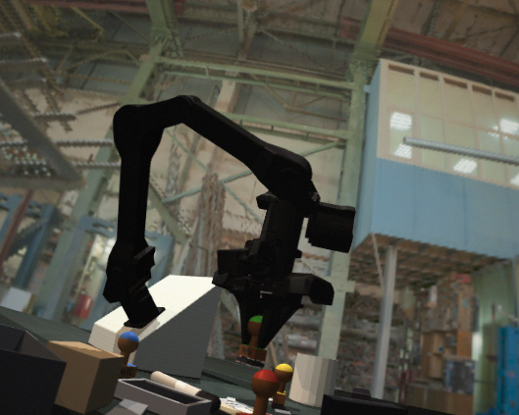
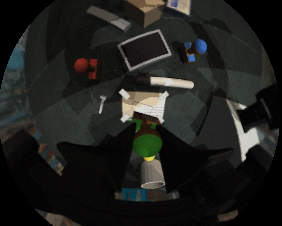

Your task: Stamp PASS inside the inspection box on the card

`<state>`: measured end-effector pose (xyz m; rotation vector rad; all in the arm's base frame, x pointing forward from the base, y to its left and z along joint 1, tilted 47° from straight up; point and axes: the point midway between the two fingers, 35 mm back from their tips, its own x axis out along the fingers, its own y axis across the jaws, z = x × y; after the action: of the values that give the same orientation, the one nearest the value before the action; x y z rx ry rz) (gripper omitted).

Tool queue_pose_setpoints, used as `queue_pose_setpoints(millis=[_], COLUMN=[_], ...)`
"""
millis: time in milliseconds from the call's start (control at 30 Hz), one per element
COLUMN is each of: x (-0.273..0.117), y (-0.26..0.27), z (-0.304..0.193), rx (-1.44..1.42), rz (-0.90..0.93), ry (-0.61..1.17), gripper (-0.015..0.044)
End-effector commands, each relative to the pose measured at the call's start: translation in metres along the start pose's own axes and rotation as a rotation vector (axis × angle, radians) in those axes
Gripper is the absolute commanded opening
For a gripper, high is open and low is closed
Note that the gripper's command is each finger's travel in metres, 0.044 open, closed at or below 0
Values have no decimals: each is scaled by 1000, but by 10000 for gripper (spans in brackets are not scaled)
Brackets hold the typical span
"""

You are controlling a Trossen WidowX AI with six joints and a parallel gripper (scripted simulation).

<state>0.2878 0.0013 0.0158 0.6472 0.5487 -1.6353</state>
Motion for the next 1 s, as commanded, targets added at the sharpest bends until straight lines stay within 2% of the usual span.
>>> queue_pose_setpoints(millis=[0, 967], x=[-8, -19], y=[1, 75], z=[-1, -41], rx=[5, 12], rz=[5, 9], ry=[5, 8], gripper=[0, 0])
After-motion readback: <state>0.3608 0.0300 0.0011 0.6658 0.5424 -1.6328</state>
